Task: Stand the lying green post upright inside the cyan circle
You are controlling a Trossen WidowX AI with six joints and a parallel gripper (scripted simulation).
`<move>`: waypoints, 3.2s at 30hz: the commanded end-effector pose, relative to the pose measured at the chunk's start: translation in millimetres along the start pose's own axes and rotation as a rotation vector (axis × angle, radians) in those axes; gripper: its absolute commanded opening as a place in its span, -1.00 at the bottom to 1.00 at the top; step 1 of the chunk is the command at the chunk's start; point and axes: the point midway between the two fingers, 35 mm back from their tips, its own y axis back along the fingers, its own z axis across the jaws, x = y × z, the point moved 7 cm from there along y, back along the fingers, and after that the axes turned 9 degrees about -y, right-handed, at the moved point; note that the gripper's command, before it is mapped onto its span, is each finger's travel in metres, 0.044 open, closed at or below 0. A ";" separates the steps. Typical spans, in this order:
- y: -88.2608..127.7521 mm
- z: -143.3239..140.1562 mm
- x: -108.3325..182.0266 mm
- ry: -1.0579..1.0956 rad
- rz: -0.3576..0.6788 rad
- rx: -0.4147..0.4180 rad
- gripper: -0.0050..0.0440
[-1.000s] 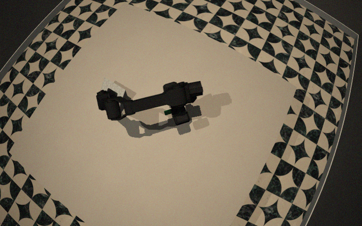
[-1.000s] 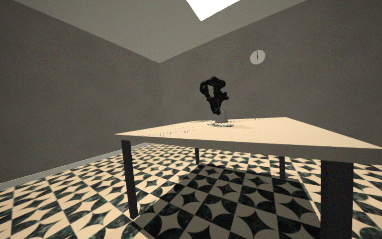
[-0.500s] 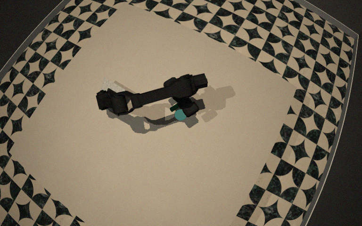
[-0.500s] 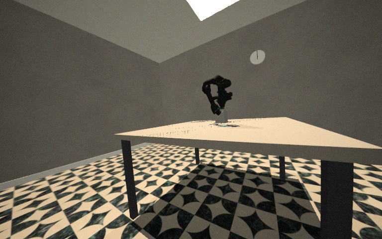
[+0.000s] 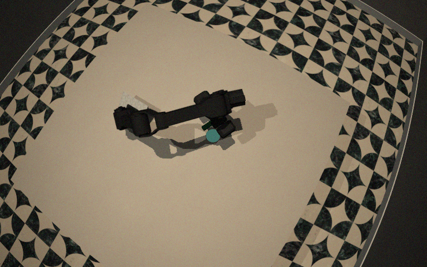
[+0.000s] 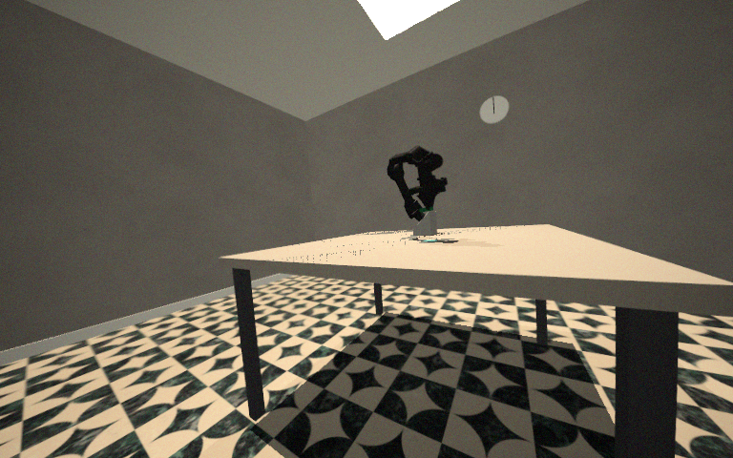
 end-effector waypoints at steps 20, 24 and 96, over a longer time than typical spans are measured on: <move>-13.1 -5.9 7.7 -0.023 -0.124 -0.122 -0.70; -15.8 -6.8 8.9 -0.026 -0.150 -0.143 -0.70; -47.5 -19.5 32.9 -0.048 -0.627 -0.362 -0.70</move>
